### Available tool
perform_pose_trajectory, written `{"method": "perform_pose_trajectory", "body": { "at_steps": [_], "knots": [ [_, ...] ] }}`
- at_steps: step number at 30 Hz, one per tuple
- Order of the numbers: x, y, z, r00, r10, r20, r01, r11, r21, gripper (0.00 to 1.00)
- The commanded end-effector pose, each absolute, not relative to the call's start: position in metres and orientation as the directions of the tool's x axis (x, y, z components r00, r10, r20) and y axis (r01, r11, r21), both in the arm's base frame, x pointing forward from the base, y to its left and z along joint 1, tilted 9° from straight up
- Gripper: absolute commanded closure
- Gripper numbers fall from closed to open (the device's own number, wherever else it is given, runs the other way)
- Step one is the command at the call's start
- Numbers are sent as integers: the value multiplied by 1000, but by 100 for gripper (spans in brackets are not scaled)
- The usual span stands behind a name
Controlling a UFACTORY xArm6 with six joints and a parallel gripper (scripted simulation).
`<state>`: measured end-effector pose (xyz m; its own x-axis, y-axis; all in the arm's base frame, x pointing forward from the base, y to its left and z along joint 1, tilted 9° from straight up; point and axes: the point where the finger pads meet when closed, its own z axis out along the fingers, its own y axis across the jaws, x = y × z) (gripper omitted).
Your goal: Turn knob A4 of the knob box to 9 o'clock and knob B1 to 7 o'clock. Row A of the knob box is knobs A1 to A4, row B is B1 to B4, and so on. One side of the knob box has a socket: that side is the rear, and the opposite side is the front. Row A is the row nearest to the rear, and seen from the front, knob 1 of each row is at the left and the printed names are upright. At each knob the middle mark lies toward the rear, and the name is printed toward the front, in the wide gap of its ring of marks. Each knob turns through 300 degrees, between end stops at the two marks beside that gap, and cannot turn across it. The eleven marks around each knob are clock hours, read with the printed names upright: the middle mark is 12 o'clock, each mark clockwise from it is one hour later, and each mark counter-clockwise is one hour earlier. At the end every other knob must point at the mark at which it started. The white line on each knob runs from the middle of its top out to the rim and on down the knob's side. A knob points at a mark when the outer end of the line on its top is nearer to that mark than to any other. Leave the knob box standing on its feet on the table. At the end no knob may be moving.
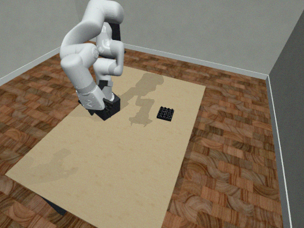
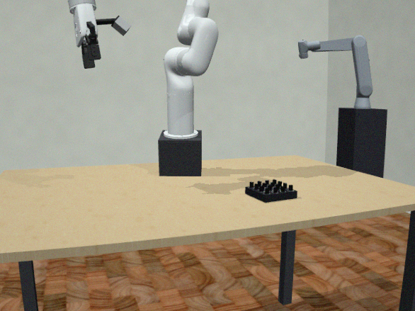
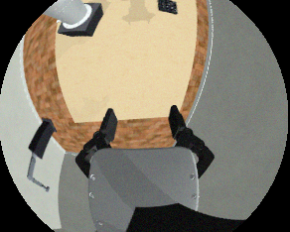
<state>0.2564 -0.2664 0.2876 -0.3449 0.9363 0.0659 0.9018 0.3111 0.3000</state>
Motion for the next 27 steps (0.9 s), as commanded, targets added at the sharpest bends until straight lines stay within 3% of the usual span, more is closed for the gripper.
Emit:
{"method": "perform_pose_trajectory", "body": {
  "at_steps": [1,20,27],
  "knots": [
    [257,-267,289,-345,937,62,901,312,301,0],
    [258,-268,290,-349,935,57,899,317,301,0],
    [269,-263,279,-470,882,25,850,445,282,0]
  ]
}}
